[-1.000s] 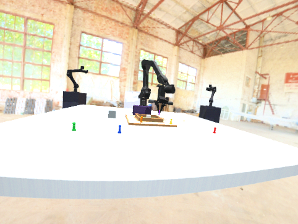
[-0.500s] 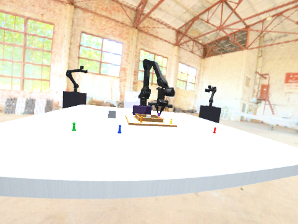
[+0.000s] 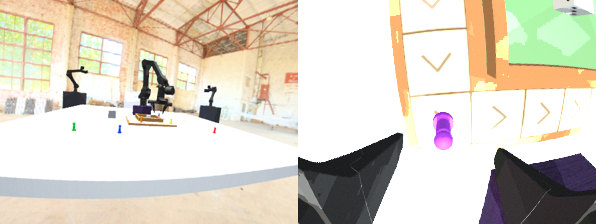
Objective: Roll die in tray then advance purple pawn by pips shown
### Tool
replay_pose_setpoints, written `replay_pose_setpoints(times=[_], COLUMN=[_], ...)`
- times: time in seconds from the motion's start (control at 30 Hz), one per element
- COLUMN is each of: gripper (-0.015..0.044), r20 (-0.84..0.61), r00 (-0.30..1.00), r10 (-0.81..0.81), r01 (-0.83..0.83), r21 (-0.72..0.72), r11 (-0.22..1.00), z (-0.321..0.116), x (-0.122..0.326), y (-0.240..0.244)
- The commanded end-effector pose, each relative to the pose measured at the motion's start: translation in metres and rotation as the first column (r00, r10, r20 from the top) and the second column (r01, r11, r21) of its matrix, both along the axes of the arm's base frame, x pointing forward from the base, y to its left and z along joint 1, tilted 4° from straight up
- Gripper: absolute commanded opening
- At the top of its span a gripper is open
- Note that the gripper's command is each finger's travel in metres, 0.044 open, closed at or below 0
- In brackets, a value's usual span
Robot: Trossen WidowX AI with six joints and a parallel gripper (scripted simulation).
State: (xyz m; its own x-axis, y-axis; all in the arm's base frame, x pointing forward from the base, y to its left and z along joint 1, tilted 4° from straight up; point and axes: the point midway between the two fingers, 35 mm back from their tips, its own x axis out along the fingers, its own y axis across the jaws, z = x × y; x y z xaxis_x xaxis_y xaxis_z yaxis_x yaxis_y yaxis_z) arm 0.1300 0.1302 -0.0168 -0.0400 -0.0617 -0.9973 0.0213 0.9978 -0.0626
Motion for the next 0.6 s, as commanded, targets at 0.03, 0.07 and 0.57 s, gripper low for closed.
replay_pose_setpoints(times=[0.03,0.07,0.57], gripper=[0.042,0.044,0.044], r20=[0.019,0.019,0.015], r00=[1.0,1.0,0.982], r10=[-0.005,-0.005,0.188], r01=[0.004,0.004,-0.189], r21=[0.024,0.024,0.017], r11=[1.0,1.0,0.982], z=[0.033,0.033,0.117], x=[0.005,0.005,0.041], y=[0.006,0.006,-0.095])
